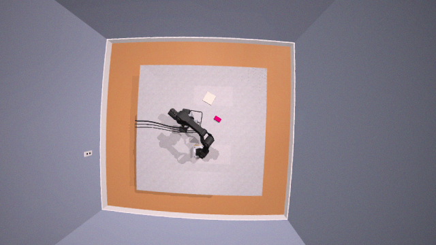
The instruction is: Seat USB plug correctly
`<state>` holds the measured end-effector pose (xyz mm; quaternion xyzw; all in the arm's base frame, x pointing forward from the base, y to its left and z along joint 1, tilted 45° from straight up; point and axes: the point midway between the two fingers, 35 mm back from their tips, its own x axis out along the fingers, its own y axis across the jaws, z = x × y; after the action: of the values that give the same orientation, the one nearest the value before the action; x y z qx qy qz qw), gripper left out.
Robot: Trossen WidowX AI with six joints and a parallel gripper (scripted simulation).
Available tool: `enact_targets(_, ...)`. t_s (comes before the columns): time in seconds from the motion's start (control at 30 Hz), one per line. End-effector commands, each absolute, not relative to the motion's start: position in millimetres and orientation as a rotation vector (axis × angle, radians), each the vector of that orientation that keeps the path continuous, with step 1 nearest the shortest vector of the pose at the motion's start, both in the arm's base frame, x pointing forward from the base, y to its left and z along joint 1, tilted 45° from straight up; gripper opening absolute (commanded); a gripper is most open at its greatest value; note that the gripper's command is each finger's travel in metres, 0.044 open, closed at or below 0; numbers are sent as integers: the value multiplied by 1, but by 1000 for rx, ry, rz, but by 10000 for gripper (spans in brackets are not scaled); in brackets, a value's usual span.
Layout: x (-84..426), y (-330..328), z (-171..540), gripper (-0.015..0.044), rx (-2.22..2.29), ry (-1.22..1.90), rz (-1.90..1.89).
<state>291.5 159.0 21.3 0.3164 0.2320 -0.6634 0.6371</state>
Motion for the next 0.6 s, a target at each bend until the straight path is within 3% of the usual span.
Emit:
enact_targets(0.0, 291, 159, 21, 0, 740, 514, -1524)
enact_targets(0.57, 291, 158, 21, 0, 729, 517, -1521)
